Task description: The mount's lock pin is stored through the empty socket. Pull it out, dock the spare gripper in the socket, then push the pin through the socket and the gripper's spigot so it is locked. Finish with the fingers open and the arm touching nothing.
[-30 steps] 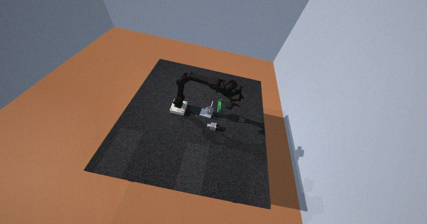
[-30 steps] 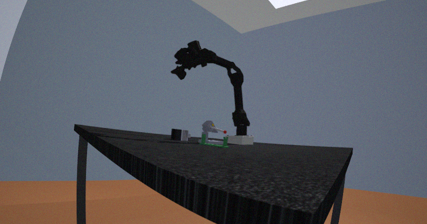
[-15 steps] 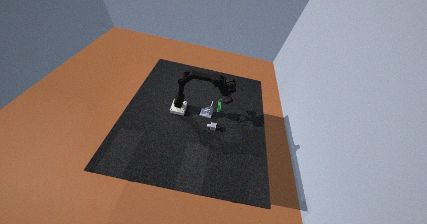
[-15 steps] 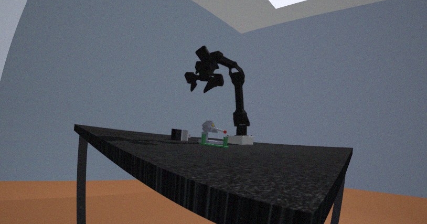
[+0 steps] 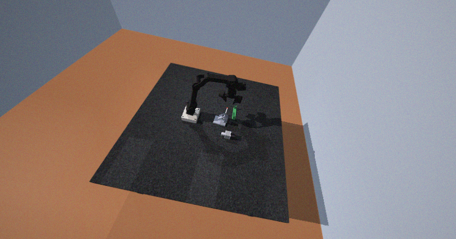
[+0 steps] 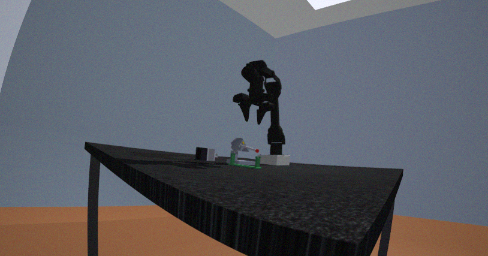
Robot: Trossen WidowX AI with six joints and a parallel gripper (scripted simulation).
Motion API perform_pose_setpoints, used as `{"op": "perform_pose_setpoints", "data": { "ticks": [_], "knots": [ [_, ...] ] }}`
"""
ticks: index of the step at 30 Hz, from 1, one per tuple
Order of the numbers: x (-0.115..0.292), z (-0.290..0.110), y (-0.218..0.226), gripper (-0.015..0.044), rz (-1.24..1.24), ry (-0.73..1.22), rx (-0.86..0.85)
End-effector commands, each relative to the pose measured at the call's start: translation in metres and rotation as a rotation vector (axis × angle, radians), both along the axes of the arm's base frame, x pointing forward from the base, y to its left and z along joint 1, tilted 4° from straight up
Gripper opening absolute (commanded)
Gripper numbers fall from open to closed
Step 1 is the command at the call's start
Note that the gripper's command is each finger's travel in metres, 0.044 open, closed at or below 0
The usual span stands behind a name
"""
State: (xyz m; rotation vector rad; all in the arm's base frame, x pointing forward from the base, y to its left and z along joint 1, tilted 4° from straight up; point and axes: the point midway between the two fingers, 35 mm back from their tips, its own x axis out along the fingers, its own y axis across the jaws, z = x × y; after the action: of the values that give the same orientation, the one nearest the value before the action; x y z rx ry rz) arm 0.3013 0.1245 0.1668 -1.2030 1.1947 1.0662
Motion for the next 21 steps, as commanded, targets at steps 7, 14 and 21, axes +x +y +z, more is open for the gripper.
{"op": "perform_pose_setpoints", "data": {
  "ticks": [7,14,21],
  "knots": [
    [-0.011,-0.005,-0.001,0.0300,0.108,0.051,-0.043],
    [-0.007,-0.055,0.001,0.0300,0.105,0.054,-0.040],
    [-0.006,-0.076,0.002,0.0300,0.103,0.055,-0.039]
  ]
}}
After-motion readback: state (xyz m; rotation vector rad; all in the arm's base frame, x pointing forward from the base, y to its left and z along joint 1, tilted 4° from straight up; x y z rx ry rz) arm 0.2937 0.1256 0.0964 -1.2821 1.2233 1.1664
